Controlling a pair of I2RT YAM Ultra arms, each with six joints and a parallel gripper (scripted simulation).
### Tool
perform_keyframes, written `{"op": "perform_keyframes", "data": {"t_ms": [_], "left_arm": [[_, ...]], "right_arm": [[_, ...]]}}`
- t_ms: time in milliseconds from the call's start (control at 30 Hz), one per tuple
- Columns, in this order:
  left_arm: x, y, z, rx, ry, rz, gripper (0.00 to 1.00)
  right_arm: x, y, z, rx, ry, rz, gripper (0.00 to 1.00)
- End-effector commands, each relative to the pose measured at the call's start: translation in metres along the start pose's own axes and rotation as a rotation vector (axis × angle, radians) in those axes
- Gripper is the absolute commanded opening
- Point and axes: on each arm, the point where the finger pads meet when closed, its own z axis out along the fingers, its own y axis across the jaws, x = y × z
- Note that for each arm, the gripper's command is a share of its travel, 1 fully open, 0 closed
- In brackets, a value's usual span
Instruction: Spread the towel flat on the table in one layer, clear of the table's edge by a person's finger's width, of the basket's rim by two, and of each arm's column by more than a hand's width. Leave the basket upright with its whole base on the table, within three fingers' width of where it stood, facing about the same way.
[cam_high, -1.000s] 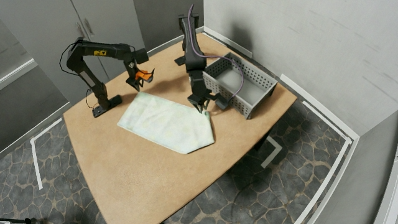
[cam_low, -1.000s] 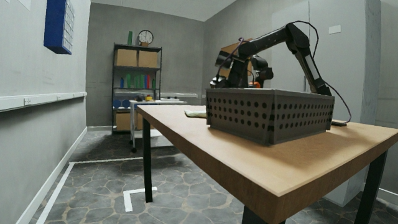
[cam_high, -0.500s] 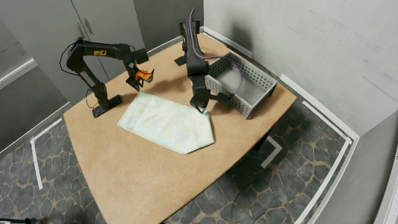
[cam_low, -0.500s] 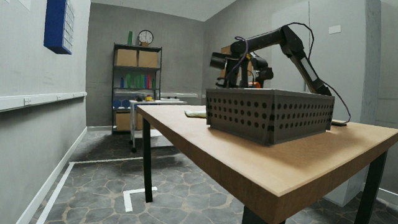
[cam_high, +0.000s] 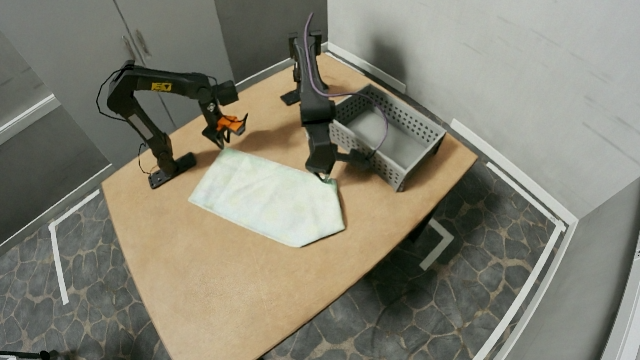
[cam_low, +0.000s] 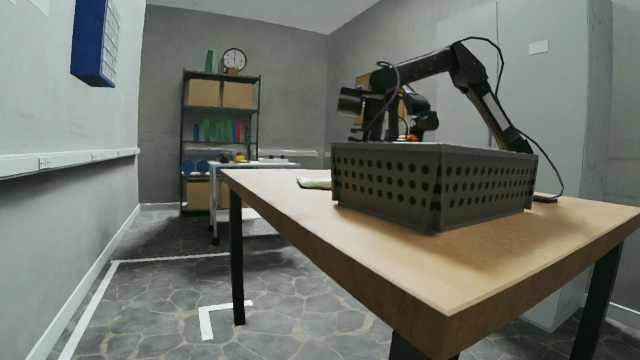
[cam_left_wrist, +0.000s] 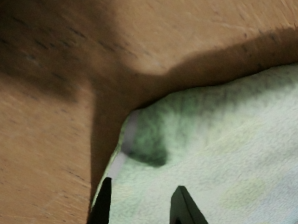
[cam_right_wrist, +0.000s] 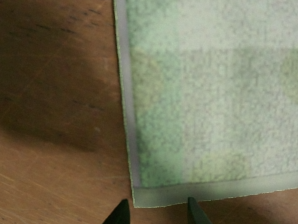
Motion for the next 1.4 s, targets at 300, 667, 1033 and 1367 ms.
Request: {"op": "perform_keyframes", "data": {"t_ms": [300, 667, 1033, 1367], "left_arm": [[0.004, 0.004, 0.042, -0.011, 0.002, 0.004, 0.34], [0.006, 0.005, 0.044, -0.007, -0.002, -0.002, 0.34], [0.006, 0.005, 0.044, -0.007, -0.002, -0.002, 0.27], [0.004, -0.011, 0.037, 0.004, -0.007, 0.004, 0.02]], "right_arm": [[0.002, 0.004, 0.039, 0.012, -0.009, -0.003, 0.34], [0.001, 0.003, 0.039, -0.004, -0.024, 0.003, 0.34], [0.003, 0.002, 0.041, 0.005, -0.016, 0.003, 0.34], [-0.002, -0.002, 0.038, -0.023, -0.020, 0.010, 0.05]]}}
